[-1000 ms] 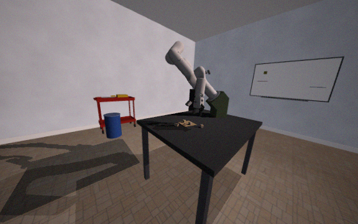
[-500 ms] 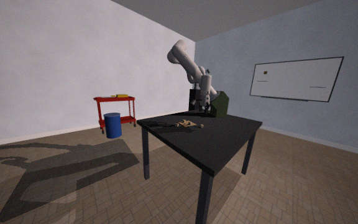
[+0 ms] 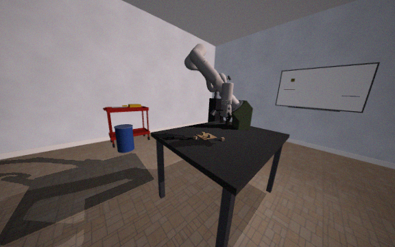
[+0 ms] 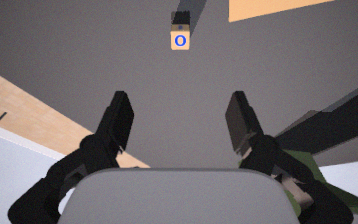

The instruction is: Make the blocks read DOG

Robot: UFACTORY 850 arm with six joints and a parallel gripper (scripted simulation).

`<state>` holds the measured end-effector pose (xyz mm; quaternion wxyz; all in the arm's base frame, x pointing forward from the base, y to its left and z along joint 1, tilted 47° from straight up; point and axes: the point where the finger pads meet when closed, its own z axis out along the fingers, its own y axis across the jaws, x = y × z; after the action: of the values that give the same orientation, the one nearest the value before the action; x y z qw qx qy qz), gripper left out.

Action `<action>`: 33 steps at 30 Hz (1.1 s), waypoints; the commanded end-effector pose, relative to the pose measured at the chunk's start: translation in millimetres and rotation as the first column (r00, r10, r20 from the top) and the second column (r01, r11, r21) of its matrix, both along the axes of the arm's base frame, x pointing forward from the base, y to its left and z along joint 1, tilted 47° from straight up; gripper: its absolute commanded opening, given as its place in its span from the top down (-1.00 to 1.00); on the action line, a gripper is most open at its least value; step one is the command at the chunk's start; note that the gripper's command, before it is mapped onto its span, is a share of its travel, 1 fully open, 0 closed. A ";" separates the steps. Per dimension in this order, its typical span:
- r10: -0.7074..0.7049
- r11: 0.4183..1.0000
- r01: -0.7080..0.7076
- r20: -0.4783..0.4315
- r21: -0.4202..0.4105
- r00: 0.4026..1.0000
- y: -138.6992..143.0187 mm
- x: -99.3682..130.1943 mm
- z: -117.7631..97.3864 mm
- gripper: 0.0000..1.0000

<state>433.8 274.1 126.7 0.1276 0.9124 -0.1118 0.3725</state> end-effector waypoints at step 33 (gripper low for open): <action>-0.645 0.629 0.474 0.074 0.616 0.760 -8.1 21.0 -17.6 -1.00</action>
<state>452.4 266.5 110.9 -0.0273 0.7886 -0.4737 0.3911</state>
